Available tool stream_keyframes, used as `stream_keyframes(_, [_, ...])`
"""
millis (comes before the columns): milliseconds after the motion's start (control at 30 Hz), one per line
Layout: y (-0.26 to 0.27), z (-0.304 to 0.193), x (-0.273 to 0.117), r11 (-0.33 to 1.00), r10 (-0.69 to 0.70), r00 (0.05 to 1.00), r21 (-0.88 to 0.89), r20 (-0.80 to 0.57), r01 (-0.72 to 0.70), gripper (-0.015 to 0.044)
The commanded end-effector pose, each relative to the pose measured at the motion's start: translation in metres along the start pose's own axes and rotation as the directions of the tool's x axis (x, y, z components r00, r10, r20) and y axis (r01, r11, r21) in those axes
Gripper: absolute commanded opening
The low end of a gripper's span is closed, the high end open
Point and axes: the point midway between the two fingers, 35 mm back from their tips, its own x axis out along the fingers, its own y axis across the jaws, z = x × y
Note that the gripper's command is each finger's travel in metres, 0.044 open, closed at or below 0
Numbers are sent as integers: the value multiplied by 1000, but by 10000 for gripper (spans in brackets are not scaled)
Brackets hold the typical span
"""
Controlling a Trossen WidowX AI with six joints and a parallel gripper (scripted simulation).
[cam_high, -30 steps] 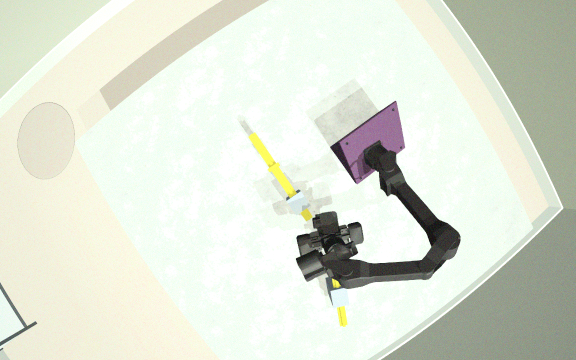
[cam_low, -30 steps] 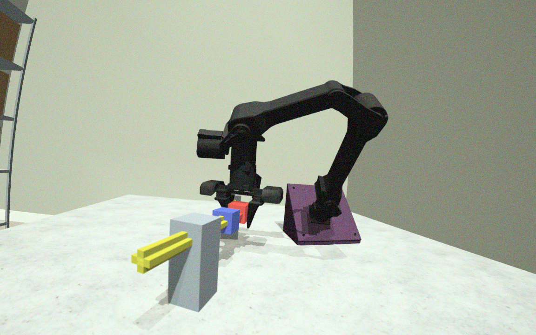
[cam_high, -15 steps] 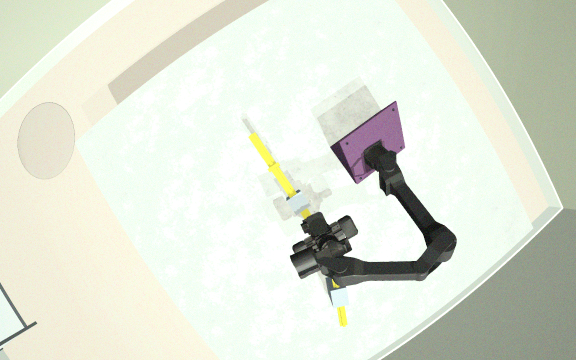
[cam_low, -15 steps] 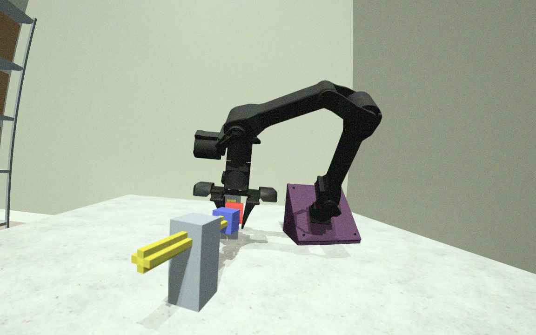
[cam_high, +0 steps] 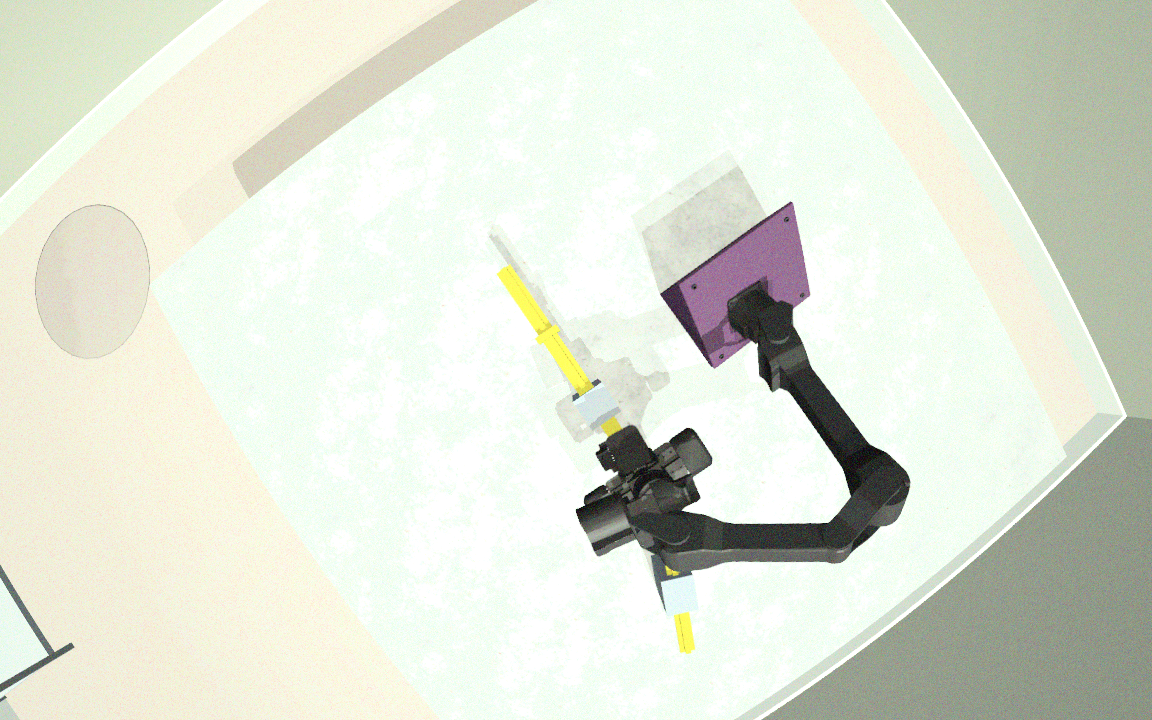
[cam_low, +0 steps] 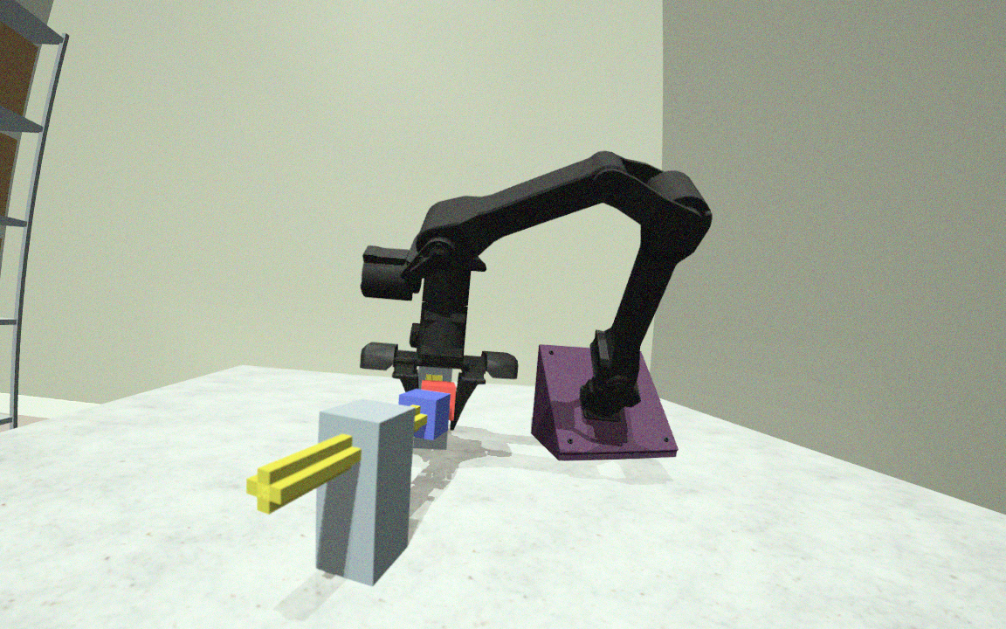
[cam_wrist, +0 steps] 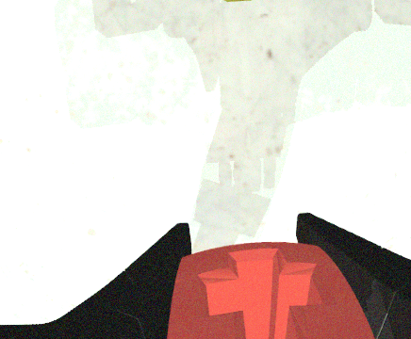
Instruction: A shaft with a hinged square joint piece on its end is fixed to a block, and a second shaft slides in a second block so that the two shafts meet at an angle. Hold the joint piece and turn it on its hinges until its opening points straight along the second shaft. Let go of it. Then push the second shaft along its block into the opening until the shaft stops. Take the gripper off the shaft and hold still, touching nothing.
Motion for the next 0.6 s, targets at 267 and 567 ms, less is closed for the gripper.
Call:
stream_keyframes(267, [0,0,0,1000,0,1000,0,0,0,79])
stream_keyframes(567, [0,0,0,1000,0,1000,0,0,0,252])
